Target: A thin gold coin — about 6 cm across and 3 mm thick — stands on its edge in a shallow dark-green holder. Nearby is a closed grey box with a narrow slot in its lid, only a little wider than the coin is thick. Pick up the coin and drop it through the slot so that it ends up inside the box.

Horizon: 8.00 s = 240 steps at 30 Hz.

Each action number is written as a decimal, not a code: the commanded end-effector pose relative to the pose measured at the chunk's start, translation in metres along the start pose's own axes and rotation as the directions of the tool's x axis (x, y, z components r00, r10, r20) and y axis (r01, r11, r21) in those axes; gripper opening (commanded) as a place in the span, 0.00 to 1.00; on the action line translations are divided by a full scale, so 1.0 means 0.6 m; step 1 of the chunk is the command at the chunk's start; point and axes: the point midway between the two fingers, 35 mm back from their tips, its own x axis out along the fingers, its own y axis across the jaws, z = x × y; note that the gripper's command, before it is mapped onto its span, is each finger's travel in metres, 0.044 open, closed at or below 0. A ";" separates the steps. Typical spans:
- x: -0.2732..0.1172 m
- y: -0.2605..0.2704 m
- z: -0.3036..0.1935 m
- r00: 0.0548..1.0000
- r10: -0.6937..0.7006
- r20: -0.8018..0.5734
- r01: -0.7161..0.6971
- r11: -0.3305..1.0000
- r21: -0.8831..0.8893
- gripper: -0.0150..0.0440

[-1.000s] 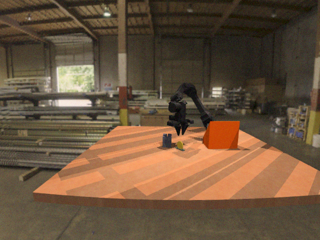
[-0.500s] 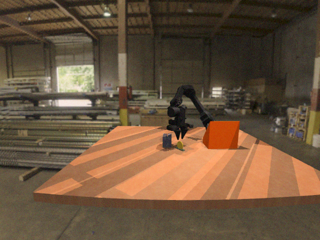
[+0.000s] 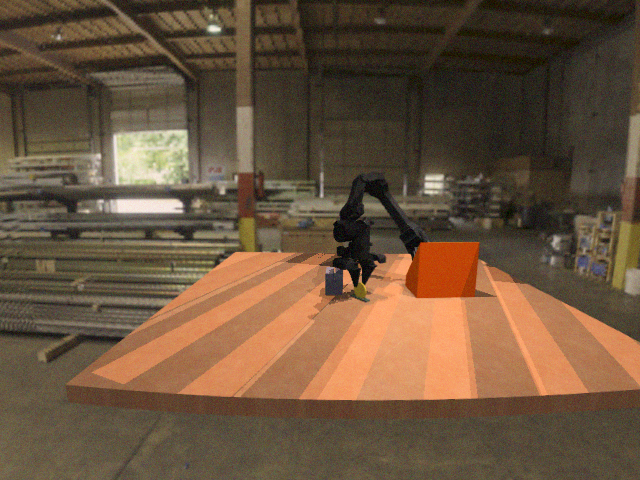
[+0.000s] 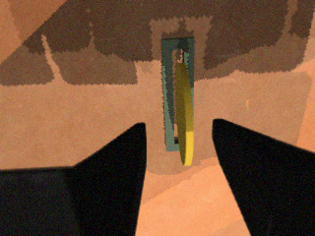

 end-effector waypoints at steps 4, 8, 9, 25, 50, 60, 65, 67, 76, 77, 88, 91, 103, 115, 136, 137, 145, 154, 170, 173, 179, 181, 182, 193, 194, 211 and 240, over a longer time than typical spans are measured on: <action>0.021 -0.002 0.001 1.000 -0.002 0.007 0.002 1.000 -0.006 0.53; 0.032 -0.003 0.001 1.000 -0.002 0.007 0.002 1.000 -0.006 0.53; 0.034 -0.003 0.001 1.000 -0.002 0.007 0.002 1.000 -0.006 0.53; 0.059 -0.006 0.002 1.000 -0.004 0.009 0.004 1.000 -0.006 0.30; 0.026 0.009 -0.002 1.000 0.028 0.004 -0.028 0.999 -0.033 0.25; -0.014 0.009 -0.002 1.000 0.020 0.001 -0.020 0.999 -0.026 0.25; -0.034 0.007 -0.002 1.000 0.016 0.001 -0.016 1.000 -0.022 0.25; -0.042 0.006 -0.002 1.000 0.014 0.001 -0.014 1.000 -0.020 0.25; -0.079 0.000 -0.001 1.000 0.004 0.003 -0.004 1.000 -0.012 0.25; -0.083 -0.001 -0.001 1.000 0.003 0.003 -0.003 1.000 -0.011 0.25; -0.101 -0.005 -0.002 1.000 -0.002 0.005 0.001 0.994 0.108 0.25; -0.101 -0.005 -0.003 1.000 -0.002 0.005 0.001 0.978 0.206 0.25; -0.101 -0.004 -0.005 1.000 -0.002 0.005 -0.001 0.821 0.570 0.25; -0.102 -0.002 -0.001 1.000 -0.001 0.004 -0.001 0.773 0.635 0.25; -0.106 0.018 0.074 1.000 0.004 -0.004 -0.001 0.776 0.631 0.25; -0.106 0.019 0.078 1.000 0.004 -0.004 -0.001 0.776 0.631 0.25; -0.106 0.023 0.111 1.000 0.004 -0.001 -0.002 0.775 0.632 0.25; -0.105 0.025 0.148 1.000 0.002 0.004 -0.004 0.773 0.635 0.25; -0.101 0.023 0.181 1.000 -0.006 0.003 0.002 0.769 0.639 0.25; -0.101 0.023 0.181 1.000 -0.006 0.003 0.002 0.769 0.639 0.25; -0.101 0.023 0.181 1.000 -0.006 0.003 0.002 0.769 0.639 0.25; -0.101 0.023 0.183 1.000 -0.006 0.003 0.002 0.769 0.640 0.25; -0.101 0.023 0.184 1.000 -0.006 0.003 0.002 0.769 0.640 0.25; -0.106 0.025 0.200 1.000 -0.006 0.004 0.002 0.772 0.635 0.25; -0.105 0.024 0.198 1.000 -0.007 0.003 0.003 0.772 0.636 0.26; -0.093 0.023 0.195 1.000 -0.009 0.000 0.007 0.773 0.635 0.25; -0.074 0.023 0.195 1.000 -0.008 -0.005 0.009 0.770 0.638 0.43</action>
